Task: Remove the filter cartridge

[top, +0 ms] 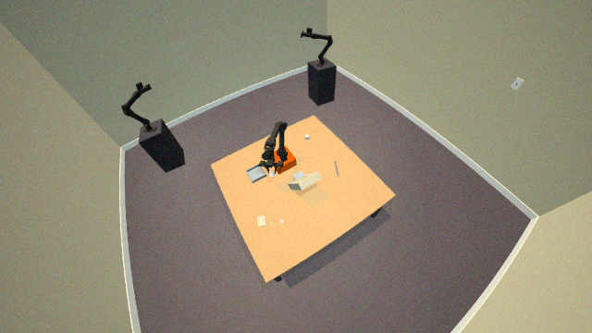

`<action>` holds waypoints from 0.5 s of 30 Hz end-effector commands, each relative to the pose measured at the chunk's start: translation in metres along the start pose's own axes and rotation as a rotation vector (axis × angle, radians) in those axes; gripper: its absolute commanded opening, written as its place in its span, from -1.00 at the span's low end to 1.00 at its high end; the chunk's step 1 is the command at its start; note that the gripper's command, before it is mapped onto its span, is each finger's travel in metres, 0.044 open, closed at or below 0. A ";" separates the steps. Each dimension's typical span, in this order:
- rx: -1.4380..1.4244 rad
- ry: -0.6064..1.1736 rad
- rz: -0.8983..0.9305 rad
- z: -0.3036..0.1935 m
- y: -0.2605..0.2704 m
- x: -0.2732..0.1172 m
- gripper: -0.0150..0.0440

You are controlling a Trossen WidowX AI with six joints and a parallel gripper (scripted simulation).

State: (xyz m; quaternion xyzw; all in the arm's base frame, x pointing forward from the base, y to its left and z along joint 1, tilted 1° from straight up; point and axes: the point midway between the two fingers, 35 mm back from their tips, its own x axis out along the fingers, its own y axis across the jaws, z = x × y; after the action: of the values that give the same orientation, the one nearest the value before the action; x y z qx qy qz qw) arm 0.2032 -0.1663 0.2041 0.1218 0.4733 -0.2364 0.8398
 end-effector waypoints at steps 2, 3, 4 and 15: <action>0.106 -0.007 -0.064 -0.004 -0.023 -0.003 -0.49; 0.128 -0.008 -0.077 -0.005 -0.028 -0.004 -0.49; 0.151 -0.008 -0.090 -0.006 -0.033 -0.004 -0.49; 0.393 -0.018 -0.234 -0.024 -0.084 -0.016 -0.49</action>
State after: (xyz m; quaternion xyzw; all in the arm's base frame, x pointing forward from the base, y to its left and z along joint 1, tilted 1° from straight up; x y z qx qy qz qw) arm 0.1463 -0.2175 0.2057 0.2117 0.4327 -0.3937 0.7829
